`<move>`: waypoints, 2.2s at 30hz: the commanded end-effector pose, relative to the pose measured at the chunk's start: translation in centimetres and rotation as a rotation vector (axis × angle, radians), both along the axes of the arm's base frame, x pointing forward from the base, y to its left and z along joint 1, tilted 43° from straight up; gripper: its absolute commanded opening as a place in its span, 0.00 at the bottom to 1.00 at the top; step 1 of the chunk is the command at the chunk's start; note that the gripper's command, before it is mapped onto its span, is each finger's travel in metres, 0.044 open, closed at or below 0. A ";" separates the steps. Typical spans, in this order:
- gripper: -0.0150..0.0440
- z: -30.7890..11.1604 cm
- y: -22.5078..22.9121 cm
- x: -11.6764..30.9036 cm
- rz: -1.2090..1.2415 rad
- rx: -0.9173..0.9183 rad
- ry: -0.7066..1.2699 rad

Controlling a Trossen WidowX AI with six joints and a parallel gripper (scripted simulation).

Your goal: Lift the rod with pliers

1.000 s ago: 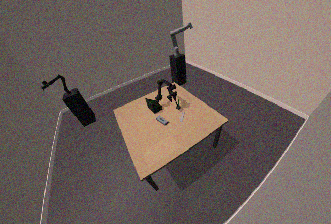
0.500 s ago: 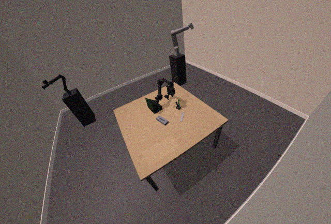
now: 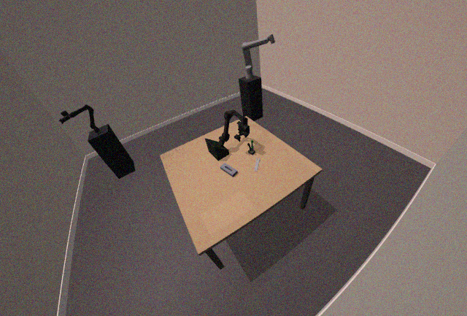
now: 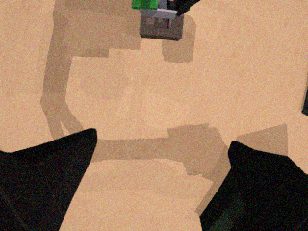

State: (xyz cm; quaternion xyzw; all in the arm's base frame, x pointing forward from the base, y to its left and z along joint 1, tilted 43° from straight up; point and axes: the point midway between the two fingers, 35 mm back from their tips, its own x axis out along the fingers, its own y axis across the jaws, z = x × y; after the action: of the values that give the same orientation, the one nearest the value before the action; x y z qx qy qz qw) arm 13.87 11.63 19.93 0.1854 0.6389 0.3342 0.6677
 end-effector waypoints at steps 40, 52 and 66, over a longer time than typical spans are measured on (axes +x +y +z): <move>1.00 0.2 3.1 10.4 0.001 0.007 -0.004; 1.00 -1.1 4.4 10.3 0.001 0.009 -0.004; 0.98 -1.4 4.7 10.3 0.001 0.009 -0.004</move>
State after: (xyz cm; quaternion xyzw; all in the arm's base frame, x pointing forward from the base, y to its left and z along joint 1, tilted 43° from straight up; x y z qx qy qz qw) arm 24.16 16.36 18.61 0.1885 0.6355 0.3404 0.6669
